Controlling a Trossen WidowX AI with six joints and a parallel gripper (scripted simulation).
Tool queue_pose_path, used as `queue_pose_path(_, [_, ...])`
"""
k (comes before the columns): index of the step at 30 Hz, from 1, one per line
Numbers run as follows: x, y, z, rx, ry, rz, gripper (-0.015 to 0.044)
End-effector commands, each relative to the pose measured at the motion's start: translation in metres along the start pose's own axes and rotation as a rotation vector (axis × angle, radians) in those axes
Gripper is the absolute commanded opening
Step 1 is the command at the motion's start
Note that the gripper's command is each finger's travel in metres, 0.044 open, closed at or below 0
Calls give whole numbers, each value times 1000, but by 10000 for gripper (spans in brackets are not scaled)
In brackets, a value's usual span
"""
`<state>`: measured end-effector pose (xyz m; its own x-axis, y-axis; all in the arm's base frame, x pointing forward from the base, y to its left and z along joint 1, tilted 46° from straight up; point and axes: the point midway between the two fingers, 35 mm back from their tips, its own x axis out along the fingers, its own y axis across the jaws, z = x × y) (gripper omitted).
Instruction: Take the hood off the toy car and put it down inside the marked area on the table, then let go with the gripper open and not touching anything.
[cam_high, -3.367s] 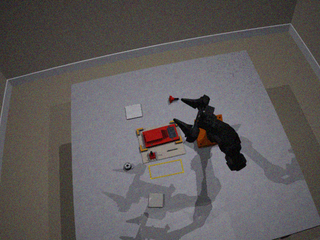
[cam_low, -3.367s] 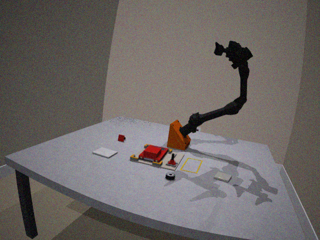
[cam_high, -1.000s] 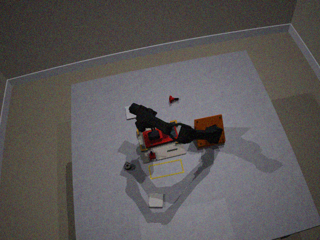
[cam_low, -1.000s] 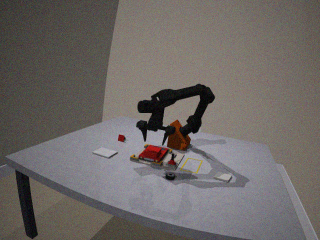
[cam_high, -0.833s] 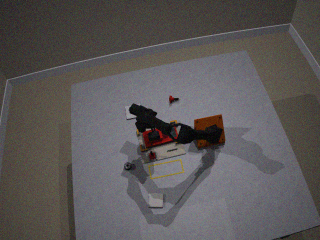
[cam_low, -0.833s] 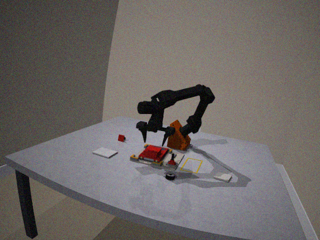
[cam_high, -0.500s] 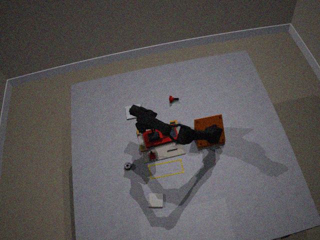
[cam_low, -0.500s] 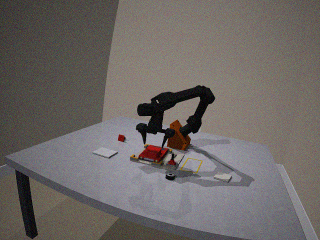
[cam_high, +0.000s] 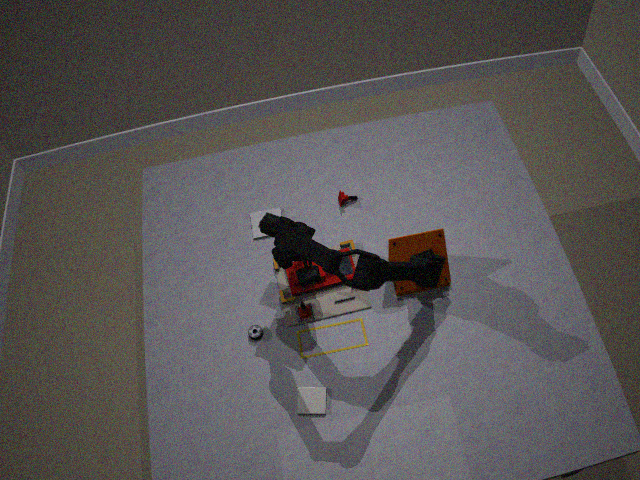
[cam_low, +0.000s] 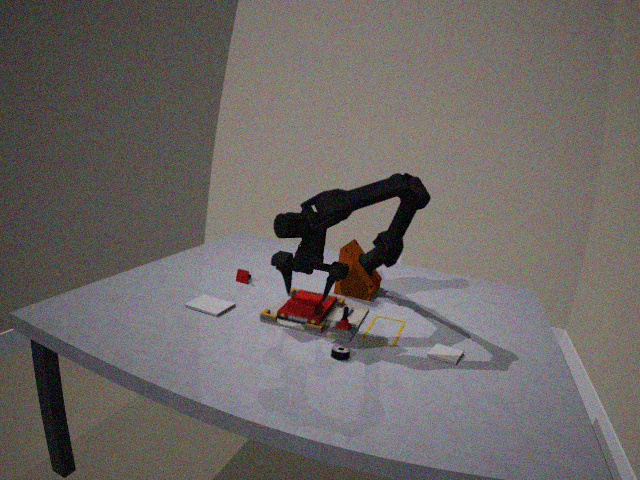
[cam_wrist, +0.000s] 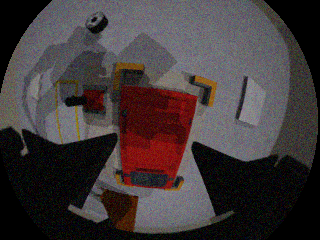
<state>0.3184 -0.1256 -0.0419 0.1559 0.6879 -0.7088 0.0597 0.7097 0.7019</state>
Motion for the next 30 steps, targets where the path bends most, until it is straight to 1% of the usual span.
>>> queue_pose_path(1, [2,0,0,6,-2,3,440])
queue_pose_path(30, [16,0,0,6,-3,4,440])
